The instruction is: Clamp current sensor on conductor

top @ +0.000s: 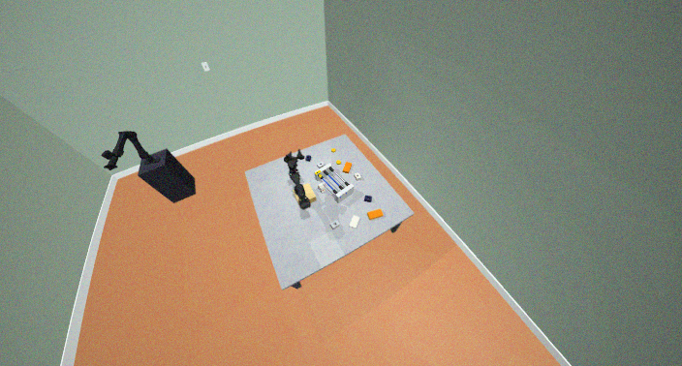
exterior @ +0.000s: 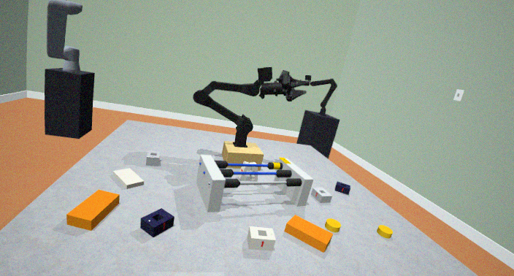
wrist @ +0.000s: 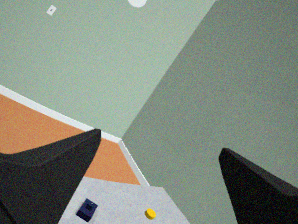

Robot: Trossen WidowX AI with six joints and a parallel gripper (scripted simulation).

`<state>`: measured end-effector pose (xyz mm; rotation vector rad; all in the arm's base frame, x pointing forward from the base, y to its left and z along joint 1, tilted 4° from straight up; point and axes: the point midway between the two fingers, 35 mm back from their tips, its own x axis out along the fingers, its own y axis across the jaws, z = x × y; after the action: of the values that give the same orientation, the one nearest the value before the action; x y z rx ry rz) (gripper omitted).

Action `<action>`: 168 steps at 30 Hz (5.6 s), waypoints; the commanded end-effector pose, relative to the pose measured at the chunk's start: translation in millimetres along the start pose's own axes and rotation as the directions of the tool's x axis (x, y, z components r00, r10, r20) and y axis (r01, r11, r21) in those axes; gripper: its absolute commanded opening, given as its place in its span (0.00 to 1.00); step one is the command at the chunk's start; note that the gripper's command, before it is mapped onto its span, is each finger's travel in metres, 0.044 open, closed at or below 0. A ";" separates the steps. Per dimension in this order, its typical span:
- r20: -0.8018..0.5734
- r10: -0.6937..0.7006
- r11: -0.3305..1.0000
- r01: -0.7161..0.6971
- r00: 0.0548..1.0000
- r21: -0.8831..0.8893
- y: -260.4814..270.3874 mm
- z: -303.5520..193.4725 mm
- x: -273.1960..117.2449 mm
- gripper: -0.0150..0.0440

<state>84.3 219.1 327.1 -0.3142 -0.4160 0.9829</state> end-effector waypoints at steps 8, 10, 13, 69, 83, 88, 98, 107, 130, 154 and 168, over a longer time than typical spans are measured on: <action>-0.194 -0.315 0.942 0.331 0.929 0.059 -94.9 -48.4 21.8 1.00; -0.227 -0.372 0.916 0.395 0.900 0.065 -115.0 -58.3 20.3 1.00; -0.274 -0.454 0.870 0.489 0.848 0.071 -146.0 -73.0 14.3 1.00; -0.879 0.413 0.653 0.751 -0.238 0.103 -90.3 -209.2 -4.6 1.00; -0.879 0.413 0.653 0.751 -0.238 0.103 -90.3 -209.2 -4.6 1.00; -0.880 0.411 0.640 0.762 -0.238 0.093 -101.1 -228.7 -29.5 1.00; -0.879 0.407 0.590 0.806 -0.247 0.047 -107.5 -292.4 -148.5 1.00; -0.879 0.407 0.583 0.812 -0.249 0.040 -102.1 -301.9 -166.9 1.00; -0.879 0.407 0.583 0.812 -0.249 0.040 -87.9 -335.6 -175.5 1.00; -0.882 0.404 0.577 0.816 -0.245 0.038 -81.0 -350.0 -179.4 0.80; -0.882 0.404 0.577 0.816 -0.245 0.038 -81.0 -350.0 -179.4 0.64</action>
<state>222.6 0.1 20.0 -0.0809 1.5670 -0.0112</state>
